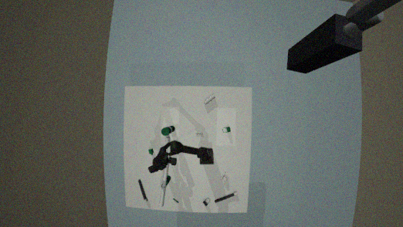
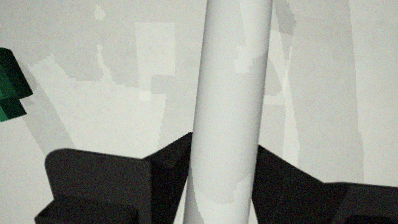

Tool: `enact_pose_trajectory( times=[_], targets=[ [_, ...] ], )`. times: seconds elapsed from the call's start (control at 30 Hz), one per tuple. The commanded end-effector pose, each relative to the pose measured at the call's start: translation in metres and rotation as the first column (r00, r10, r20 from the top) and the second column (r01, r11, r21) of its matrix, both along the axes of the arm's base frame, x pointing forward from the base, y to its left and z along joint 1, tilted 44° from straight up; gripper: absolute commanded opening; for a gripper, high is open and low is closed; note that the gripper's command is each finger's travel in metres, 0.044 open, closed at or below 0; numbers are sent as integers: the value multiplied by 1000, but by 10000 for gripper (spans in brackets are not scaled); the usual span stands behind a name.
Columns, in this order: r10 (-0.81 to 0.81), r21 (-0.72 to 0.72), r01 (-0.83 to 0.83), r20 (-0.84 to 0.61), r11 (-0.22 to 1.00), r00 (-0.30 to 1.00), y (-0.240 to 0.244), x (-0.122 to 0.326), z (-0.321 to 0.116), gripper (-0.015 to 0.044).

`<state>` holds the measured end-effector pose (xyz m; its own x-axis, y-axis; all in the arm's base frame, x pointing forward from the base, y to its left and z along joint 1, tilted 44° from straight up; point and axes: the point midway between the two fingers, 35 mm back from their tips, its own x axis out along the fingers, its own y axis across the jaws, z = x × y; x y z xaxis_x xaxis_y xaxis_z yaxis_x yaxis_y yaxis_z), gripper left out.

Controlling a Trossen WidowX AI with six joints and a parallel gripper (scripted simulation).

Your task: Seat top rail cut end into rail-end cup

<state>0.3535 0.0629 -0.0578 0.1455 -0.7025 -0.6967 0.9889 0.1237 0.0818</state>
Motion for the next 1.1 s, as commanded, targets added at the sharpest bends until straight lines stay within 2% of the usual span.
enact_pose_trajectory(
  times=[0.0,0.4,1.07],
  targets=[
    [6,-55,-5,12,998,1000,9,-1,14,0],
    [5,-207,5,46,978,999,25,-7,52,0],
    [-6,-194,12,36,981,999,24,-7,49,0]
  ],
)
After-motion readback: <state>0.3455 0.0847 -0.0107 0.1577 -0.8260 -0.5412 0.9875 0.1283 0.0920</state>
